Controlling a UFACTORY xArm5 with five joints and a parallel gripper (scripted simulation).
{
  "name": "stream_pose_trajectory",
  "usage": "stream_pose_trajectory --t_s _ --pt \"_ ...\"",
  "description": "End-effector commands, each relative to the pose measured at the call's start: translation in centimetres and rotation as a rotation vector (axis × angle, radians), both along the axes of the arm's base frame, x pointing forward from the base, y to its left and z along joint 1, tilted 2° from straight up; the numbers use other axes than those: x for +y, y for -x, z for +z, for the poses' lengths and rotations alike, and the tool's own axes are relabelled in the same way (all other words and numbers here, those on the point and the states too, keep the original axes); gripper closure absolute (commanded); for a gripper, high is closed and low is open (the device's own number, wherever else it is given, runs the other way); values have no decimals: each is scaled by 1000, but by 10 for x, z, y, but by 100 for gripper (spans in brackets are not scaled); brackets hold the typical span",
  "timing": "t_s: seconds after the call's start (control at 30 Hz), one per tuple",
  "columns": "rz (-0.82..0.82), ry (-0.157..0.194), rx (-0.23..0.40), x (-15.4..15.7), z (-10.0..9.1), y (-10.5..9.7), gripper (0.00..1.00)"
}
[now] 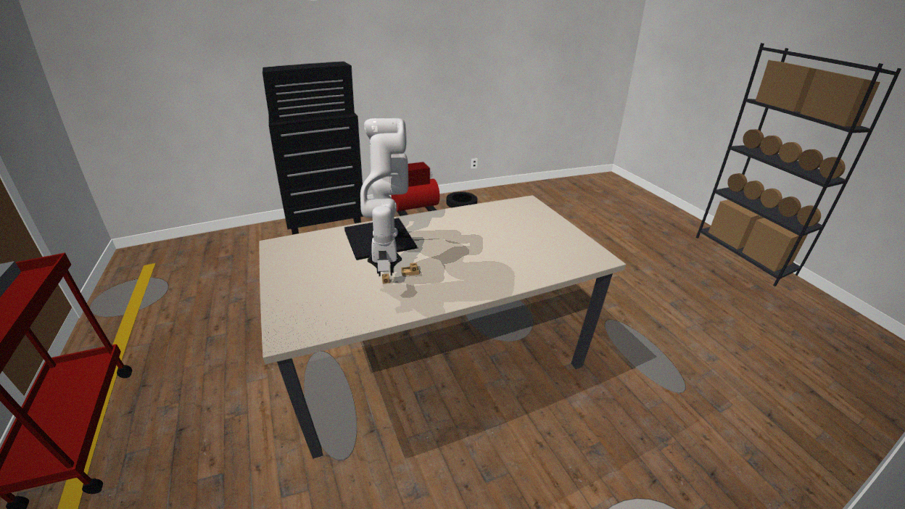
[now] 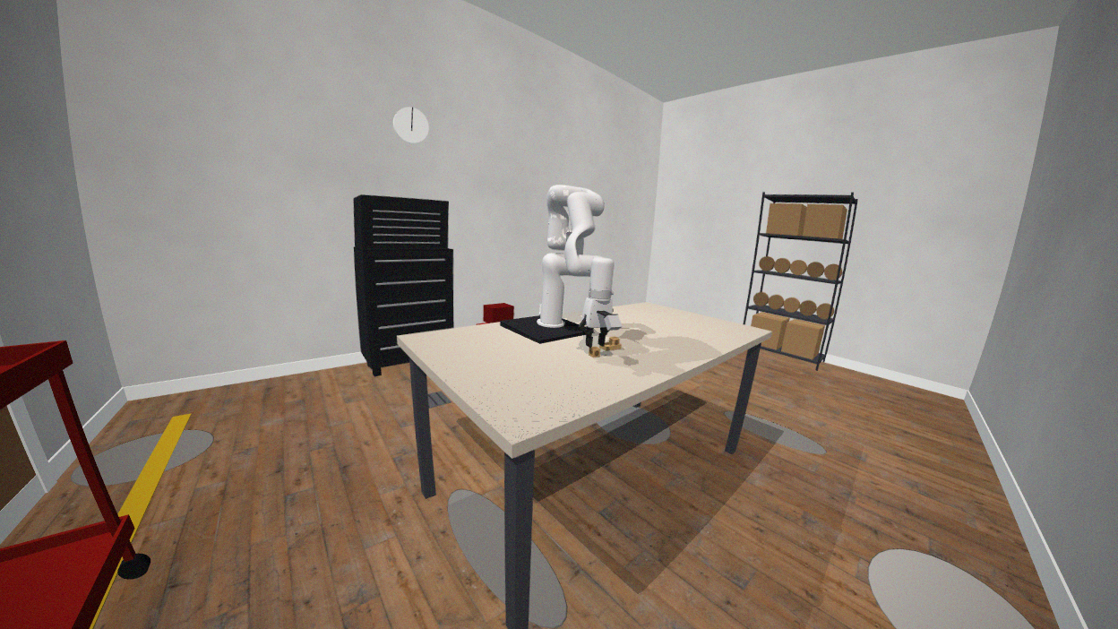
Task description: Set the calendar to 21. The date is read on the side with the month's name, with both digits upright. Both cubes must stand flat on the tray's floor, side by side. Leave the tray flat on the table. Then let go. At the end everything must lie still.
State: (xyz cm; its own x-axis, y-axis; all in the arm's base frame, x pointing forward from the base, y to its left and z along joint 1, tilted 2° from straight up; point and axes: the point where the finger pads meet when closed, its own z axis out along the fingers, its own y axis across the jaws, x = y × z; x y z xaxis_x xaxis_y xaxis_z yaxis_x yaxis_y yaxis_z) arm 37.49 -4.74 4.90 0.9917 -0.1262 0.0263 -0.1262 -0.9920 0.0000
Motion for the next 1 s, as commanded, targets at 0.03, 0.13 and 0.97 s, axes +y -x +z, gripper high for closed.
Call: stream_pose_trajectory --t_s 0.03,0.13,0.97 --pt "0 0 -3 0 1 -1 53" --pt "0 0 -3 0 1 -1 53" --pt "0 0 -3 0 29 0 53"
